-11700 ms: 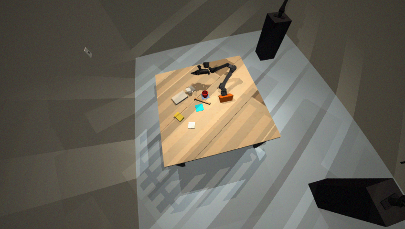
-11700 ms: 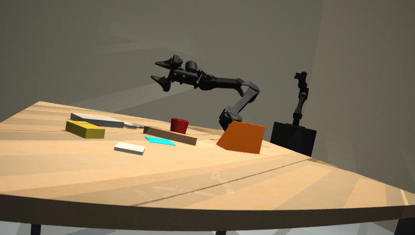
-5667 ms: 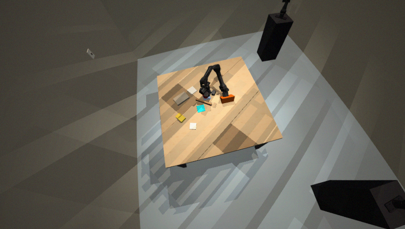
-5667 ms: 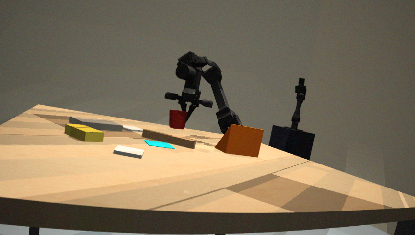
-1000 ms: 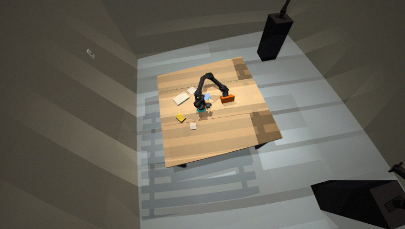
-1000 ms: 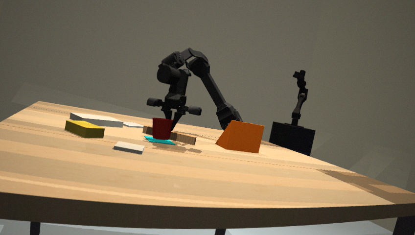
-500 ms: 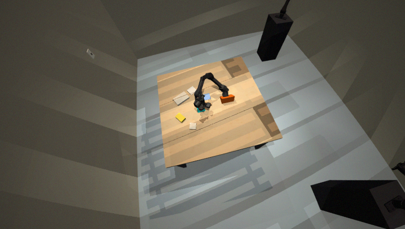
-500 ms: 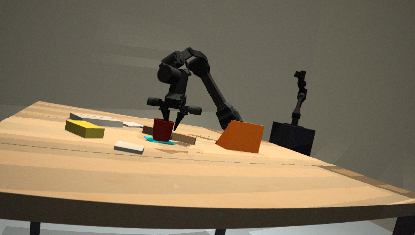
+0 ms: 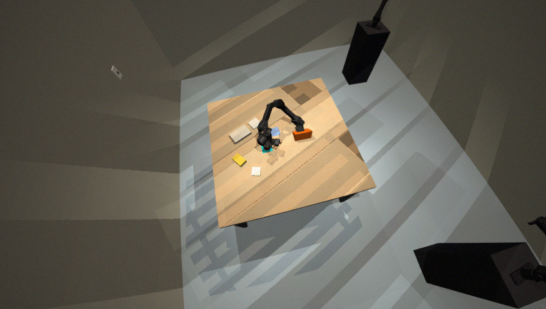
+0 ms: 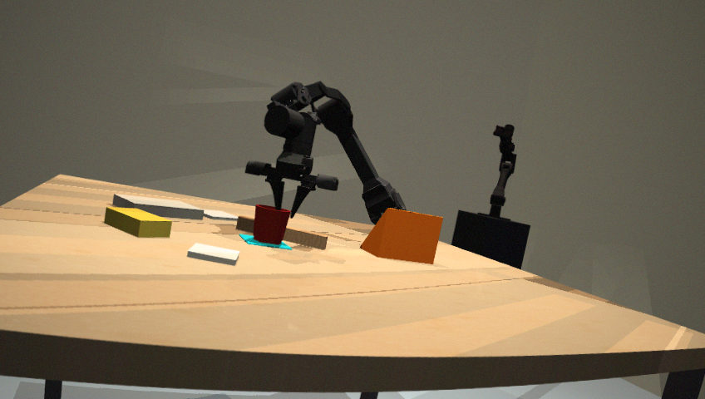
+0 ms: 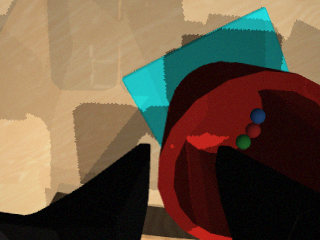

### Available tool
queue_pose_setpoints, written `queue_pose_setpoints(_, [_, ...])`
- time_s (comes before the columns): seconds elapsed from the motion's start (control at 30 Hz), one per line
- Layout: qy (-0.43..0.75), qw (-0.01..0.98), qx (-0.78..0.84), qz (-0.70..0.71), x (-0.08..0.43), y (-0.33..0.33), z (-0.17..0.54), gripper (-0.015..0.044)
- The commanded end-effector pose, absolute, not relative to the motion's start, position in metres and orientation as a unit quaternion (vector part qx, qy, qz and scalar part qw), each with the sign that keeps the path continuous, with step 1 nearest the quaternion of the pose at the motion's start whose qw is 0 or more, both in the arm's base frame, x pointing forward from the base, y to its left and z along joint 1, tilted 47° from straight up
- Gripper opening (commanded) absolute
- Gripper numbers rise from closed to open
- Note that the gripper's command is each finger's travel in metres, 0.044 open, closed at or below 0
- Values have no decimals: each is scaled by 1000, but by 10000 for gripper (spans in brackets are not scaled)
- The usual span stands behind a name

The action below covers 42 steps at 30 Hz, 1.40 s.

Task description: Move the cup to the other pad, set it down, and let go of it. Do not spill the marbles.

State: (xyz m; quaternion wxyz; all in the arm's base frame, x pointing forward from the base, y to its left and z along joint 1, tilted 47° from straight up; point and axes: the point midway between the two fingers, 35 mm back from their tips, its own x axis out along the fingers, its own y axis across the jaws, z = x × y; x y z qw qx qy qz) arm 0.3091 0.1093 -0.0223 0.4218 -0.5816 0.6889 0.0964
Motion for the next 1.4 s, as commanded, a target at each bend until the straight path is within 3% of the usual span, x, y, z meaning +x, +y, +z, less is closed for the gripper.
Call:
queue_pose_setpoints(0.0, [689, 425, -580, 96, 310, 115, -18, 128])
queue_pose_setpoints(0.77, [689, 423, -581, 96, 307, 133, 1, 128])
queue_pose_setpoints(1.17, [688, 420, -583, 98, 307, 134, 1, 440])
queue_pose_setpoints(1.37, [686, 421, -585, 101, 307, 149, 14, 440])
